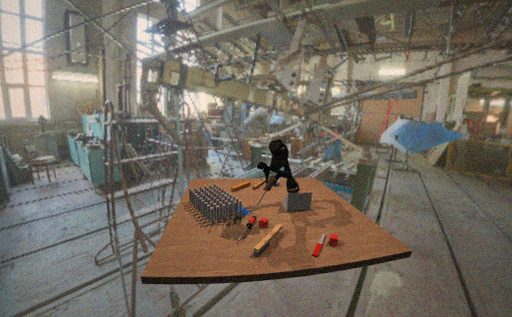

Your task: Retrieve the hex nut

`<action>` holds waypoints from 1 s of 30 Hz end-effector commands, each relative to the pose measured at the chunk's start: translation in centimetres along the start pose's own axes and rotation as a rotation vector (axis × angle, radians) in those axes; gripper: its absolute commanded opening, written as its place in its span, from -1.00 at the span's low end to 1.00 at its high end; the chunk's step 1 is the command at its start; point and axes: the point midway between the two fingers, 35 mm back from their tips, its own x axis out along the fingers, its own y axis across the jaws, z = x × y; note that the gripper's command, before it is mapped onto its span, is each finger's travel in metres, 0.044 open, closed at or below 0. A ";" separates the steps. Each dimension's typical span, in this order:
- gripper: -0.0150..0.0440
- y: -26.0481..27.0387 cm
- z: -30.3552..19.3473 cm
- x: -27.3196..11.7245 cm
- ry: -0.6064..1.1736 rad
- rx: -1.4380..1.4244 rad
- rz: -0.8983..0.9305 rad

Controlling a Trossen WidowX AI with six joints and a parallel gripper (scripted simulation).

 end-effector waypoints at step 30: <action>-0.49 -5.5 -10.3 -4.1 -0.008 1.152 -0.026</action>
